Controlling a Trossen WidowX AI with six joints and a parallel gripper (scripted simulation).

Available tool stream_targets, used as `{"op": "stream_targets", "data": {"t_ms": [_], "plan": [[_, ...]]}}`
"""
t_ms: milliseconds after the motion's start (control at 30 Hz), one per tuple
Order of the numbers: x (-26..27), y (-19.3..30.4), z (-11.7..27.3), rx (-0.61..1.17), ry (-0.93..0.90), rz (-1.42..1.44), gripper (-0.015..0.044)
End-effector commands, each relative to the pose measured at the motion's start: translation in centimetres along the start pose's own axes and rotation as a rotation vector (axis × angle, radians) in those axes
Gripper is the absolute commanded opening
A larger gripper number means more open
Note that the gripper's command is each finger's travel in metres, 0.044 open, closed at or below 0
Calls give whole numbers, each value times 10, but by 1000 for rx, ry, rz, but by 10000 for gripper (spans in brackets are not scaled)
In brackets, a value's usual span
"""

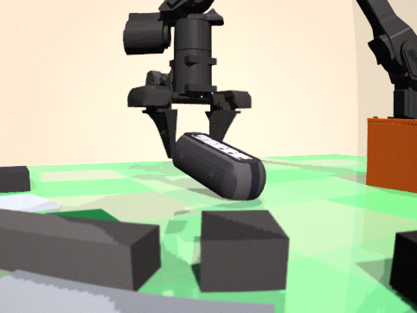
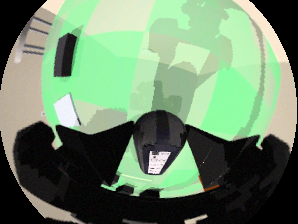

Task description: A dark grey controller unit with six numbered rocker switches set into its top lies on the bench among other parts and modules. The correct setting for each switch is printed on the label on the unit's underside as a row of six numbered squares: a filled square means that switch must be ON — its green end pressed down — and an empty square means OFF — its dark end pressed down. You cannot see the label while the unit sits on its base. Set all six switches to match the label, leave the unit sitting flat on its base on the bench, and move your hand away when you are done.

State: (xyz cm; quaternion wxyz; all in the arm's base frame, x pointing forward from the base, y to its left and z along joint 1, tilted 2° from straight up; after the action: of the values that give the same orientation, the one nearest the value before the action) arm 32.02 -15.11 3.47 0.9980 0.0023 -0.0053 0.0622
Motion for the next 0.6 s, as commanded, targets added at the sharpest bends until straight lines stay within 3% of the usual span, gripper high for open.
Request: {"op": "stream_targets", "data": {"t_ms": [0, 567], "plan": [[1, 0, -3, 7, -3, 8, 338], [1, -4, -16, 6, -3, 8, 338]]}}
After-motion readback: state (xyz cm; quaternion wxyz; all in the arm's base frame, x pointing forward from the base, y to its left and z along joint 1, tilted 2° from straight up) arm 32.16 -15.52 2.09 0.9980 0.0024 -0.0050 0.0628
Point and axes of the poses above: the point midway between the two fingers, 35 mm back from their tips, its own z axis back along the fingers, its own x axis across the jaws, y = z × x, the point moved 6 cm from there along z, back along the fingers, and after that the axes turned 7 degrees about -z, right-handed, at the moved point
